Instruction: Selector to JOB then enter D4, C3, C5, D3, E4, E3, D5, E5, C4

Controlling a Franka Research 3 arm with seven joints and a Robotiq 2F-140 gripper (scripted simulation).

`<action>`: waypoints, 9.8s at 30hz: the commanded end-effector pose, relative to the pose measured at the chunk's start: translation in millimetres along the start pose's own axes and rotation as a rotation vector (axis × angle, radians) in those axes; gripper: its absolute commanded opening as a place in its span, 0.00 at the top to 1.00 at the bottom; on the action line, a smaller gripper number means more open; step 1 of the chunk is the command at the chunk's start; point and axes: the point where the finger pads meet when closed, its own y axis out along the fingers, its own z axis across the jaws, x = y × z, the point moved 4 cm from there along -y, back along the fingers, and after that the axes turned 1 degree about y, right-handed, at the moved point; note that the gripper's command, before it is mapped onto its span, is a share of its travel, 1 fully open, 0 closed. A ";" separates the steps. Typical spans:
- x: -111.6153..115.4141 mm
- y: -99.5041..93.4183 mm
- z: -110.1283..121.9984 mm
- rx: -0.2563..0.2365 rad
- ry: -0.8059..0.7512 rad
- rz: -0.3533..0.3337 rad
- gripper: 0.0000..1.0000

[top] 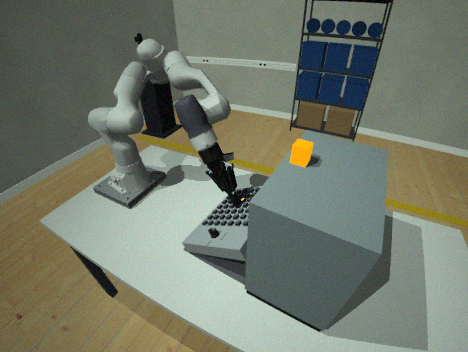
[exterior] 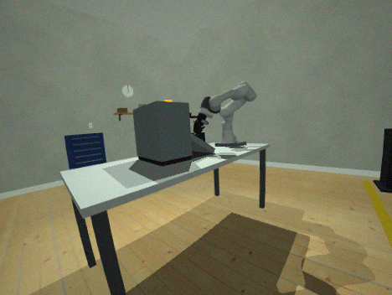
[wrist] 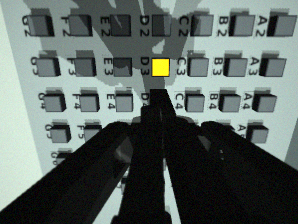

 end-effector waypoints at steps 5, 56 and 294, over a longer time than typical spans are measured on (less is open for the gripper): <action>0.6 -1.9 1.5 0.004 -0.004 -0.003 0.90; 37.6 -37.4 3.2 0.004 -0.369 -0.003 0.90; 160.3 -23.3 8.9 0.002 -1.574 -0.005 0.60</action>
